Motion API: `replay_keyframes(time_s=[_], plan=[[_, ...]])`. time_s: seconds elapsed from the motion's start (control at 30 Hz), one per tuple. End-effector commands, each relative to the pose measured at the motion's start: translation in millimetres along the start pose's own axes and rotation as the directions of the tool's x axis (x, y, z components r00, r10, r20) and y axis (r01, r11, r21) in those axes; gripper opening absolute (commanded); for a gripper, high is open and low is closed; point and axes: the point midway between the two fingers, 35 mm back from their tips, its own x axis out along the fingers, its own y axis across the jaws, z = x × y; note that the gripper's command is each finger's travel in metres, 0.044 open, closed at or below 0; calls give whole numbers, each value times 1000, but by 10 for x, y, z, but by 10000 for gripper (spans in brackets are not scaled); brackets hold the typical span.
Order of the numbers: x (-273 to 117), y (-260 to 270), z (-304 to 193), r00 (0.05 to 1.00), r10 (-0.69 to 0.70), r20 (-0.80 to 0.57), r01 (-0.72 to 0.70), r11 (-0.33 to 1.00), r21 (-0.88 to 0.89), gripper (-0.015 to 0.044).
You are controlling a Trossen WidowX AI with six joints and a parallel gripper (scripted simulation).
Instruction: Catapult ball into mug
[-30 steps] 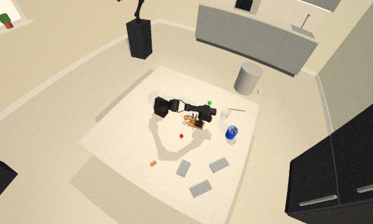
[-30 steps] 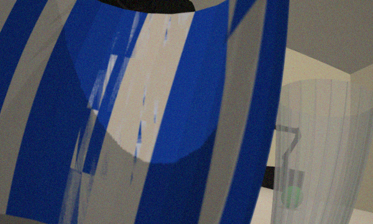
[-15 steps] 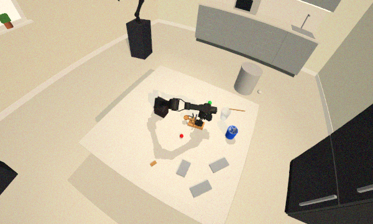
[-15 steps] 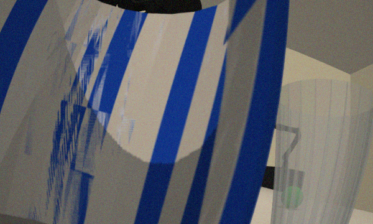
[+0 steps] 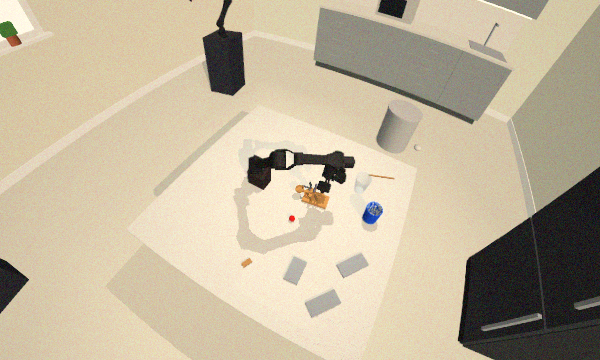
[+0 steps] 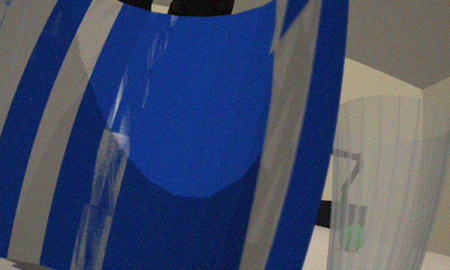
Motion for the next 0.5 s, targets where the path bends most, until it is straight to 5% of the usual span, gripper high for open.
replay_keyframes(time_s=[0.0,0.2,0.47], plan=[[-434,30,29,999,16,50,-16,1000,8,440],[2,-455,-71,999,25,33,-26,999,28,309],[553,-1383,-656,999,22,34,-25,995,100,300]])
